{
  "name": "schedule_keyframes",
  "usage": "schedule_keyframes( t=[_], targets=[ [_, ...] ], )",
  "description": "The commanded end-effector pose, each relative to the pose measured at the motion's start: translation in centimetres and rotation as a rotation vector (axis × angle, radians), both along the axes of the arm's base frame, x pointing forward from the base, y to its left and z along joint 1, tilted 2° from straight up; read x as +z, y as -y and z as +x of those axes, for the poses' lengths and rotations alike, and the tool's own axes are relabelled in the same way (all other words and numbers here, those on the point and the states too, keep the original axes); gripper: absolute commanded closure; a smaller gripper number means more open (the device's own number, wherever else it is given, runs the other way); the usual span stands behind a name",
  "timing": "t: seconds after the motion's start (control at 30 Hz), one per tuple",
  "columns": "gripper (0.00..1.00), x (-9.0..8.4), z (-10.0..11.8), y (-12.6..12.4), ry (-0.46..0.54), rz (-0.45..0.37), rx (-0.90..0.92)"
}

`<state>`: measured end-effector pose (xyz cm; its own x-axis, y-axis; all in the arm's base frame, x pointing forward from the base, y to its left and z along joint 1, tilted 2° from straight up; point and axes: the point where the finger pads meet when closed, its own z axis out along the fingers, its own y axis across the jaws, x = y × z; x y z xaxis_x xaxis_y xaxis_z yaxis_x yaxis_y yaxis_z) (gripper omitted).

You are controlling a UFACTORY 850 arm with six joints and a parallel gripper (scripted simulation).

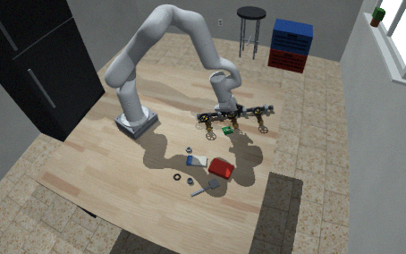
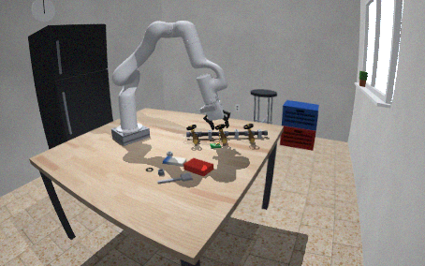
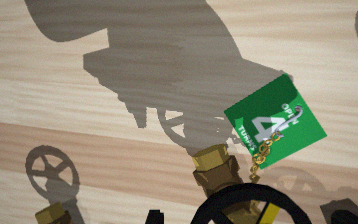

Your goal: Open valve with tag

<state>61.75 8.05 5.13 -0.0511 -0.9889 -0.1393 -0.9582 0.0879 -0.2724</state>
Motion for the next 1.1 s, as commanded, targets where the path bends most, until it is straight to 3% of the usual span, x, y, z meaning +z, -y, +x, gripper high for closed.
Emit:
schedule_keyframes(
  t=[0.0, 0.9, 0.93, 1.07],
  targets=[
    [0.00, 0.13, 0.13, -0.01, -0.011, -0.003, 0.000],
    [0.00, 0.13, 0.13, -0.01, -0.011, -0.003, 0.000],
    [1.00, 0.13, 0.13, -0.01, -0.011, -0.003, 0.000],
    [1.00, 0.13, 0.13, -0.01, -0.011, -0.003, 0.000]
  ],
)
